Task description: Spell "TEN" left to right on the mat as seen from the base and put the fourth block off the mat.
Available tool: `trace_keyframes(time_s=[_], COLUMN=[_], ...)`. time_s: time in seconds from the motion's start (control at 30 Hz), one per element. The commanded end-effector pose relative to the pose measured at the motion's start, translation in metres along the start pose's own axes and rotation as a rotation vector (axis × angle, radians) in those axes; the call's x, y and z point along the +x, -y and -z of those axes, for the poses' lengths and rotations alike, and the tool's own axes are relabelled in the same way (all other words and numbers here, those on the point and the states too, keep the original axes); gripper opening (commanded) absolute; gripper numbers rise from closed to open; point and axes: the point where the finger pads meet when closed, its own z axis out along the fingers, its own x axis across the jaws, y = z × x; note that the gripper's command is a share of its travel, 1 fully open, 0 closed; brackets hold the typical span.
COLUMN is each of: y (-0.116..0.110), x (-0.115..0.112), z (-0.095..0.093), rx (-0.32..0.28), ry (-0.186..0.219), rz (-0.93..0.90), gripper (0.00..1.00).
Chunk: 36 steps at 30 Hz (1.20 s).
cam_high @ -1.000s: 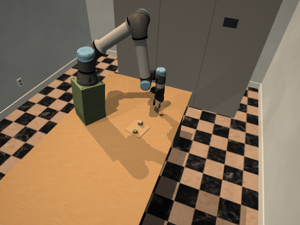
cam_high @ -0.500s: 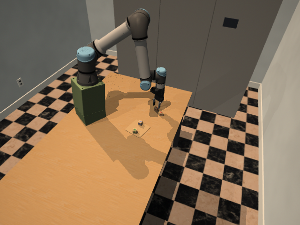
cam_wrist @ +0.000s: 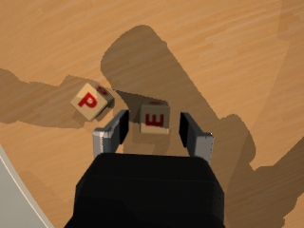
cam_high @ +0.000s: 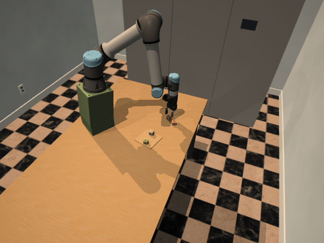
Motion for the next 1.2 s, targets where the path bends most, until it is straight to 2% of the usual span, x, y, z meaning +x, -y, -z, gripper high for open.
trace_keyframes(time_s=[0.0, 0.5, 1.17], y=[0.000, 0.000, 0.000], x=[0.000, 0.000, 0.000], z=[-0.008, -0.032, -0.033], rx=[-0.001, -0.001, -0.001], ry=[0.001, 0.001, 0.001], rz=[0.000, 0.000, 0.000], gripper=[1.00, 1.00, 1.00])
